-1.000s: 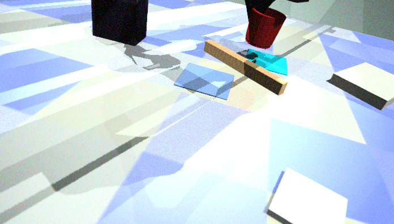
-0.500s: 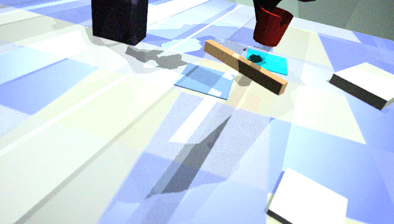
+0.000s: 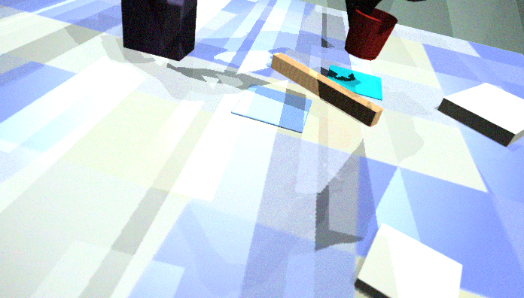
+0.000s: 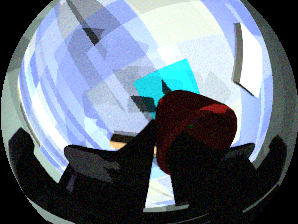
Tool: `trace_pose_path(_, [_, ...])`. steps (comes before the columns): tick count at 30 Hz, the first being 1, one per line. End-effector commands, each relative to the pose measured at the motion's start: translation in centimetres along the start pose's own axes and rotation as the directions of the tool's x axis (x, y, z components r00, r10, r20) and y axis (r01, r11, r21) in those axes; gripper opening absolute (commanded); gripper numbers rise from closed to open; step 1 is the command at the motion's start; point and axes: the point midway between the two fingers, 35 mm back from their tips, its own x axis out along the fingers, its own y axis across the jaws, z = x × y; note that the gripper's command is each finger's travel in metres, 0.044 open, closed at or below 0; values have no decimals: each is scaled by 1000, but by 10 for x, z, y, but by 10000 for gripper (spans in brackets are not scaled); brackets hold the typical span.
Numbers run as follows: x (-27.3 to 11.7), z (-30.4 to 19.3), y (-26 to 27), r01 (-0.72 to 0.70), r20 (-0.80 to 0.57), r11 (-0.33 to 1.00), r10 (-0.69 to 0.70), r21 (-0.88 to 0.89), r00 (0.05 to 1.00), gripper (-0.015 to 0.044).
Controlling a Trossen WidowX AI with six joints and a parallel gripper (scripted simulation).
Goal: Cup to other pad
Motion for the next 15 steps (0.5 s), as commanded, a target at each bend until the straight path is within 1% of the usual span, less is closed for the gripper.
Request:
trace_pose_path(1, [1, 4, 0, -4, 2, 1000, 4, 4, 1000, 0])
trace_pose_path(15, [25, 6, 0, -3, 1, 1000, 3, 4, 1000, 0])
